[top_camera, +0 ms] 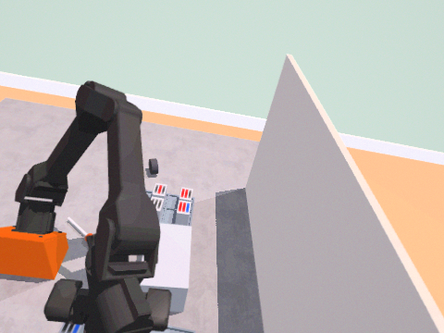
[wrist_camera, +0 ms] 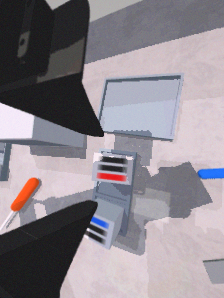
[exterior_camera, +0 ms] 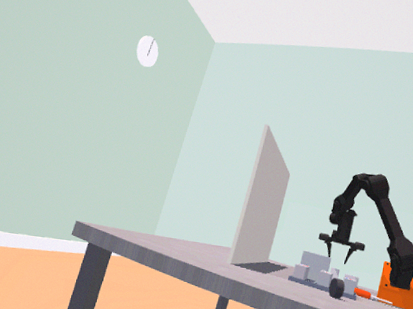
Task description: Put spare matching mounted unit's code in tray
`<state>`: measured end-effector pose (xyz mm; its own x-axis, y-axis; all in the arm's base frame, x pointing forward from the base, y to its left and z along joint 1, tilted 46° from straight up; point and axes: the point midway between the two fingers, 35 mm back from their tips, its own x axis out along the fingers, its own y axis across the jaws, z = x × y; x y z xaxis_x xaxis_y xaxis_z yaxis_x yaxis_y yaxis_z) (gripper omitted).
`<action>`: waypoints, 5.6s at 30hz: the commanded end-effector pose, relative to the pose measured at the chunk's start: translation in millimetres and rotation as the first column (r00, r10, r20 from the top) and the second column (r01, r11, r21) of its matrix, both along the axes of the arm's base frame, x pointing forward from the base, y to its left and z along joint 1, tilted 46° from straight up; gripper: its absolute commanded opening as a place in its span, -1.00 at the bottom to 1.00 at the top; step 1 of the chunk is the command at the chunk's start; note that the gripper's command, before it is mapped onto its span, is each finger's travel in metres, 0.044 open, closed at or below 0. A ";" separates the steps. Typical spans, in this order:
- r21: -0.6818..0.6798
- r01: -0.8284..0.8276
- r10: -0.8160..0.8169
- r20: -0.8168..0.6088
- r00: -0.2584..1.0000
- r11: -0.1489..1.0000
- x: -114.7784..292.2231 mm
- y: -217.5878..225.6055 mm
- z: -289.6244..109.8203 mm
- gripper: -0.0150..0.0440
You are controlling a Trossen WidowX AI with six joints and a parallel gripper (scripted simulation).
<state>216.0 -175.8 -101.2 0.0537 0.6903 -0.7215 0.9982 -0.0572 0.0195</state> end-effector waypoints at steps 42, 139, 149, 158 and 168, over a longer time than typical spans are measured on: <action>0.017 0.003 -0.003 -0.007 1.000 1.000 2.2 52.8 -50.3 0.53; 0.012 0.003 -0.003 -0.011 1.000 1.000 -7.7 -54.5 58.4 -0.49; 0.010 0.007 -0.007 -0.012 1.000 1.000 6.7 -60.7 57.7 -0.49; 0.008 0.015 -0.015 -0.013 1.000 1.000 36.0 -68.9 55.0 -0.49; 0.008 0.023 -0.023 -0.014 1.000 1.000 68.0 -73.0 52.0 -0.49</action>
<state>272.6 -247.0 -47.8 0.0548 0.6946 -0.7173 0.9973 -0.0735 0.0051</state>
